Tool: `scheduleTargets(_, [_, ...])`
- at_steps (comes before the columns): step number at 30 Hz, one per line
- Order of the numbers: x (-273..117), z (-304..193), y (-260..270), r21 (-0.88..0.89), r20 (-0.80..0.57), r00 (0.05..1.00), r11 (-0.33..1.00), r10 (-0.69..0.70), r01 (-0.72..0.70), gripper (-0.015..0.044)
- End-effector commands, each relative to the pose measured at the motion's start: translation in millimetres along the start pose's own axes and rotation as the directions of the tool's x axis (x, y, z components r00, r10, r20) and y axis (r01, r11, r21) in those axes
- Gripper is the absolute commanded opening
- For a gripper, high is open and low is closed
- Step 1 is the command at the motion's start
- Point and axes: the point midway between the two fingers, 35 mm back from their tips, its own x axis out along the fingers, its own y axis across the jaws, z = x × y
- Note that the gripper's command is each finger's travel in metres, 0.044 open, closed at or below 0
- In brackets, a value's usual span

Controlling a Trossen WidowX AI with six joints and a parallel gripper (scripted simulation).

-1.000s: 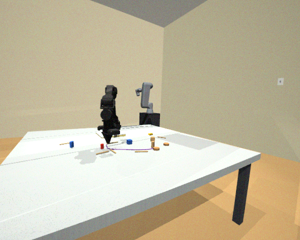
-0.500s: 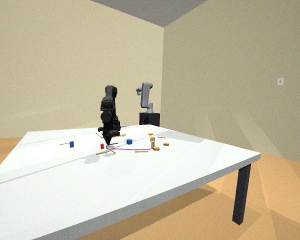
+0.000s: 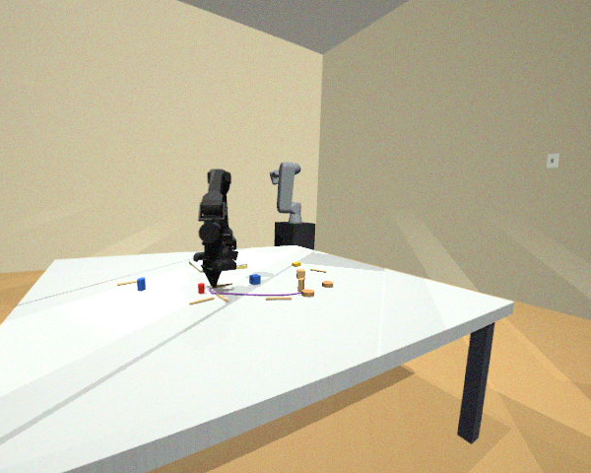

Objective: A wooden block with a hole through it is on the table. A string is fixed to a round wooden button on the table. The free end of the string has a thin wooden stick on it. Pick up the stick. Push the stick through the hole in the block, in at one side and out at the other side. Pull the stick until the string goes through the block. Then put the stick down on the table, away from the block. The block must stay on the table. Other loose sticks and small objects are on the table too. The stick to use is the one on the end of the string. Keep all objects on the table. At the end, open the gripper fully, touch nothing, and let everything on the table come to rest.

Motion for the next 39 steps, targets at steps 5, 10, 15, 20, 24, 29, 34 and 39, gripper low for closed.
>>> scheduleTargets(5, [0.0, 8.6, 0.0, -0.004, 0.0, 1.0, 1.0, -0.001, 0.001, 0.0])
scheduleTargets(10, [-0.1, 15.3, -0.6, -0.004, 0.001, 1.0, 1.0, -0.001, 0.001, 0.0])
scheduleTargets(15, [-0.2, 22.1, -1.0, -0.004, 0.001, 1.0, 1.0, -0.001, 0.001, 0.0])
scheduleTargets(20, [-0.3, 28.9, -1.4, -0.004, 0.002, 1.0, 1.0, -0.001, 0.001, 0.0])
scheduleTargets(24, [-0.4, 34.3, -1.5, -0.004, 0.002, 1.0, 1.0, -0.001, 0.001, 0.0])
scheduleTargets(29, [-0.4, 41.0, -1.5, -0.004, 0.002, 1.0, 1.0, -0.001, 0.001, 0.0])
scheduleTargets(34, [-0.5, 47.7, -1.4, -0.004, 0.002, 1.0, 1.0, -0.001, 0.001, 0.0])
scheduleTargets(39, [-0.5, 54.3, -1.1, -0.004, 0.003, 1.0, 1.0, -0.001, 0.001, 0.0])
